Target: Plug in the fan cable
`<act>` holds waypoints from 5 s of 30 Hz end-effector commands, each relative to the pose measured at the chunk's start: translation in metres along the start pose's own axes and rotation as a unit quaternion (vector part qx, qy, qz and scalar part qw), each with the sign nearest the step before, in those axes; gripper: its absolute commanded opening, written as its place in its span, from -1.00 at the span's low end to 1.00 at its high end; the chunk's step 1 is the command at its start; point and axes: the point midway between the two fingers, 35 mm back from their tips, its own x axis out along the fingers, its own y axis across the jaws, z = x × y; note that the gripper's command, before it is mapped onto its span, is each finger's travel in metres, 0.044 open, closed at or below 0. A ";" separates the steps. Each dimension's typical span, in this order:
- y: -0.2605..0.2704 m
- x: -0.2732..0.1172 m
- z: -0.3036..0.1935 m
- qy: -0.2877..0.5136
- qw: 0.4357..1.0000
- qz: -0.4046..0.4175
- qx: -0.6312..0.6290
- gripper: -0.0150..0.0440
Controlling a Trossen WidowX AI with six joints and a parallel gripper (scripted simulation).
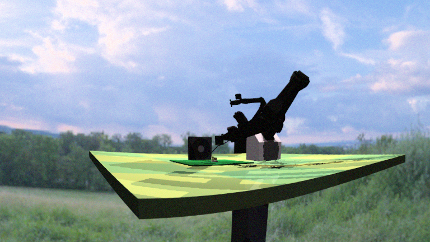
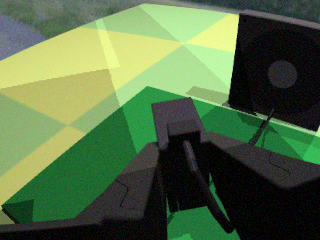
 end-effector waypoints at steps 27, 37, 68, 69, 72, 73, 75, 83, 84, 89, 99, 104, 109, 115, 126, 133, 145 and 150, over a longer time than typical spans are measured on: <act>0.001 -0.012 0.011 -0.043 0.998 0.031 0.032 -0.49; 0.001 -0.012 0.010 -0.043 0.998 0.031 0.033 -0.49; 0.003 -0.011 -0.019 -0.043 0.998 0.030 0.034 -0.49; 0.004 -0.011 -0.019 -0.043 0.998 0.030 0.034 -0.49; 0.004 -0.010 -0.022 -0.043 0.998 0.030 0.034 -0.49; 0.004 -0.010 -0.023 -0.043 0.998 0.030 0.034 -0.49; 0.004 -0.010 -0.025 -0.043 0.998 0.030 0.034 -0.49; 0.005 -0.008 -0.032 -0.043 0.998 0.030 0.034 -0.49; 0.005 -0.008 -0.032 -0.043 0.998 0.030 0.034 -0.49; 0.005 -0.007 -0.037 -0.043 0.998 0.030 0.034 -0.49; 0.005 -0.005 -0.045 -0.043 0.998 0.030 0.034 -0.49; 0.006 -0.004 -0.050 -0.043 0.998 0.029 0.034 -0.49; 0.006 -0.003 -0.054 -0.043 0.998 0.029 0.034 -0.49; 0.006 -0.001 -0.059 -0.043 0.998 0.029 0.034 -0.49; 0.006 0.001 -0.069 -0.043 0.998 0.029 0.034 -0.49; 0.006 0.003 -0.076 -0.042 0.998 0.029 0.034 -0.49; 0.004 0.005 -0.082 -0.039 0.998 0.026 0.029 -0.49; 0.004 0.005 -0.082 -0.039 0.998 0.026 0.029 -0.49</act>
